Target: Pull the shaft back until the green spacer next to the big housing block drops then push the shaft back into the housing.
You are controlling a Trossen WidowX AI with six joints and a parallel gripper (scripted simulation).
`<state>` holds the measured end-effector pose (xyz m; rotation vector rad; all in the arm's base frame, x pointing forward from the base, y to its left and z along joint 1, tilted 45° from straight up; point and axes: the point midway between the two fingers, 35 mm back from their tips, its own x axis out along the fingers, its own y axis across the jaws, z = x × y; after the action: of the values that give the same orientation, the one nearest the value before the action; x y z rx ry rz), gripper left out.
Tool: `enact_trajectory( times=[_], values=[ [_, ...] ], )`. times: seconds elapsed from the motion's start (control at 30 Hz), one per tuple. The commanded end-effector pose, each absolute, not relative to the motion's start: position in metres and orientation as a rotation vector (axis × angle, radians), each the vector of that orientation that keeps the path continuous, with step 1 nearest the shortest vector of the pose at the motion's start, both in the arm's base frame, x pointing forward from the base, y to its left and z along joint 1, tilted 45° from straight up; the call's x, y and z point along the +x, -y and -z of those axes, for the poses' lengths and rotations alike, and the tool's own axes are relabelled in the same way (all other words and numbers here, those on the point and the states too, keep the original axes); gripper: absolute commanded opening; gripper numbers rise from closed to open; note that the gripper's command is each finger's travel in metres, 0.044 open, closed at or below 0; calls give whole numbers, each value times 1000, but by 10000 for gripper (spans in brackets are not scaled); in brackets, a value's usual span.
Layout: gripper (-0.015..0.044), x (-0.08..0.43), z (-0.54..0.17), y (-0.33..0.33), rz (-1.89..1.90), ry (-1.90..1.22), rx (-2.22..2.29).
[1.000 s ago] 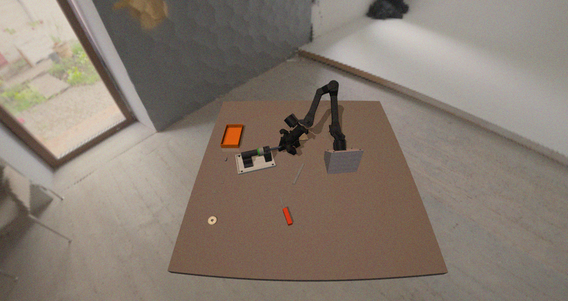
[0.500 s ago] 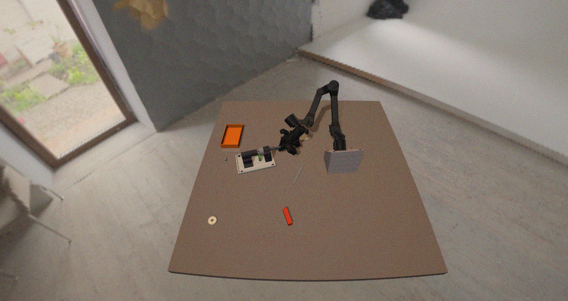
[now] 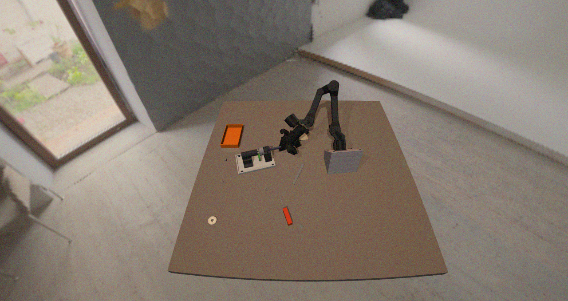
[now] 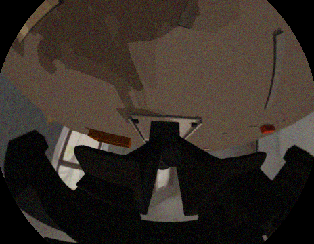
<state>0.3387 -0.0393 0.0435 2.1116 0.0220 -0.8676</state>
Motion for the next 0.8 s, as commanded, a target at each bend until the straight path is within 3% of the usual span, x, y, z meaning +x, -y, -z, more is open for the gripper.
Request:
enact_trajectory(
  times=[0.0,0.77],
  values=[
    [0,339,-44,39,868,-22,2112],
    [0,344,-43,37,865,-22,2109]
  ],
)
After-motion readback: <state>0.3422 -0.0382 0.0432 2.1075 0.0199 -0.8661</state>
